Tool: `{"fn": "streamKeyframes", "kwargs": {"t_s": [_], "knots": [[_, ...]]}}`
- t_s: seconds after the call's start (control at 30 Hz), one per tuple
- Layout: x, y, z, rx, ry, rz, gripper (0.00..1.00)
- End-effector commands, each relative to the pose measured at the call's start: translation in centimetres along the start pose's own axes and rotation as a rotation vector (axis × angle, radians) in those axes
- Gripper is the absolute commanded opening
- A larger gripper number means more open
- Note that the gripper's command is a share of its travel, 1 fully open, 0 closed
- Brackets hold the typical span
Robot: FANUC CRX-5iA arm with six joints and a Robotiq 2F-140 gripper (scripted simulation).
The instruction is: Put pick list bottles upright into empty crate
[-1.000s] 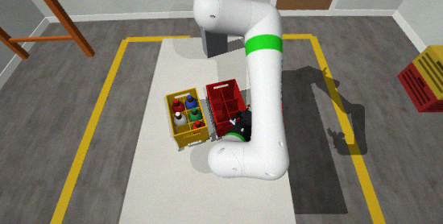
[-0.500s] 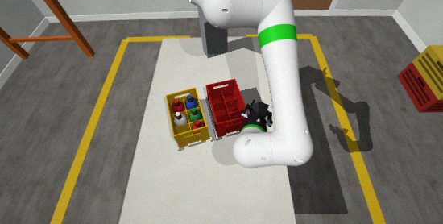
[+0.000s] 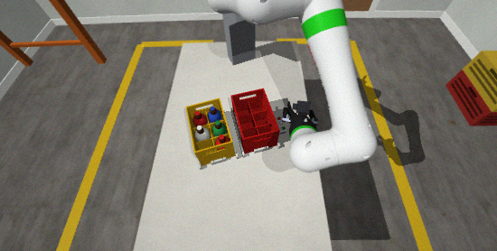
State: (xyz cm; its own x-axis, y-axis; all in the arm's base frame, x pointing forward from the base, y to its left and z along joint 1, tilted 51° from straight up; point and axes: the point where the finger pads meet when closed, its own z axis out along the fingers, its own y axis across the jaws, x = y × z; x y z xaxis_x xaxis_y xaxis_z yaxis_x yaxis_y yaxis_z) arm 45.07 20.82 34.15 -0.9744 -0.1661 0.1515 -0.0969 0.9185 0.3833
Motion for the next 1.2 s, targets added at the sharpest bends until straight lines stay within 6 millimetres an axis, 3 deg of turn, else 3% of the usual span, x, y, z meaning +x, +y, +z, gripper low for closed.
{"fn": "streamKeyframes", "kwargs": {"t_s": [0.0, 0.3, 0.43, 0.87, 1.17], "knots": [[1.3, 0.4, 1.0, 0.041, -0.007, -0.055, 0.44], [4.5, 0.8, 3.4, 0.173, -0.011, -0.242, 0.44], [5.0, 0.7, 3.8, 0.191, -0.012, -0.271, 0.44], [9.4, -0.3, 6.5, 0.416, -0.026, -0.641, 0.44], [10.1, -0.5, 7.0, 0.529, -0.036, -0.845, 0.44]]}}
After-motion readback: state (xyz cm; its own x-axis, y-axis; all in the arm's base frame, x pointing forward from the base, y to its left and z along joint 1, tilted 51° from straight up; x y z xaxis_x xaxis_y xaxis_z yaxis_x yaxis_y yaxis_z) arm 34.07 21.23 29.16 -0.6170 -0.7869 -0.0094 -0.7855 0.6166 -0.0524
